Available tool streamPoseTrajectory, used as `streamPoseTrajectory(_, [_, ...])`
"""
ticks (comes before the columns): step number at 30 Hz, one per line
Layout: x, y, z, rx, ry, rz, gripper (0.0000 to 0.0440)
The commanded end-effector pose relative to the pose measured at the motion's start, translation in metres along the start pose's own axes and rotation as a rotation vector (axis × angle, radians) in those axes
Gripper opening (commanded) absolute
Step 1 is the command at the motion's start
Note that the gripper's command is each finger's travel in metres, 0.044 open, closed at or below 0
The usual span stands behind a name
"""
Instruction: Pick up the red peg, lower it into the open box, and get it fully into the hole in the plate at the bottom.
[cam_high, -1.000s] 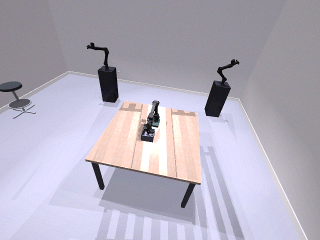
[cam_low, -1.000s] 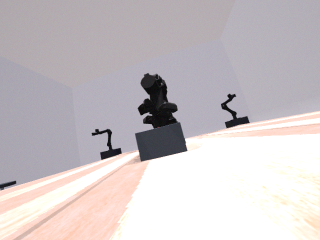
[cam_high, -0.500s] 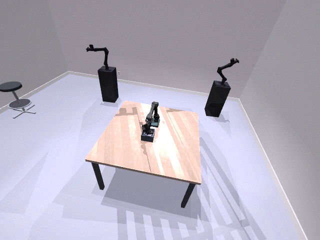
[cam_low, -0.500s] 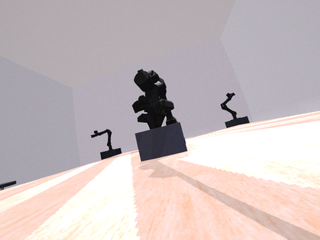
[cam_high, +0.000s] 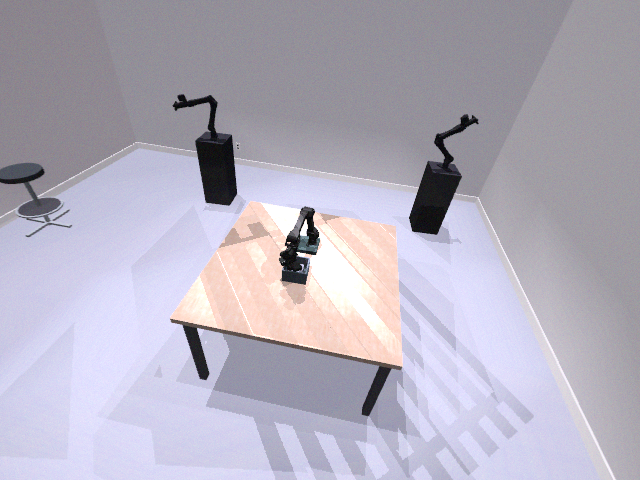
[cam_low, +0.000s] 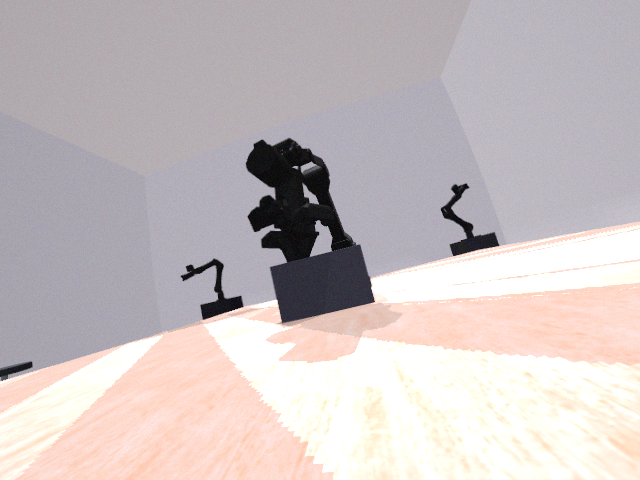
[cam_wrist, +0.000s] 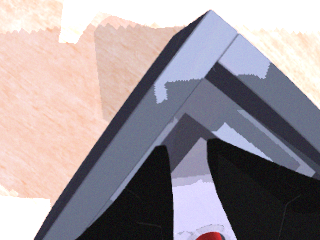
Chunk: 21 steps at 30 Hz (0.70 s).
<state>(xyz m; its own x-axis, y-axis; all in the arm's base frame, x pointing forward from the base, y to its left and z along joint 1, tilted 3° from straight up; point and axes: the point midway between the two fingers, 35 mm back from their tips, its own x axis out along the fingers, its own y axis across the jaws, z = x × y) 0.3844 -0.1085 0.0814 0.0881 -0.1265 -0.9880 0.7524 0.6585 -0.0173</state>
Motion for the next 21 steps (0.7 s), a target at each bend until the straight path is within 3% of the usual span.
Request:
streamPoseTrajectory(1, [0.006, -0.004, 0.008, 0.001, 0.019, -0.006, 0.0072])
streamPoseTrajectory(21, [0.013, -0.042, 0.044, 0.032, 0.037, -0.044, 0.0074])
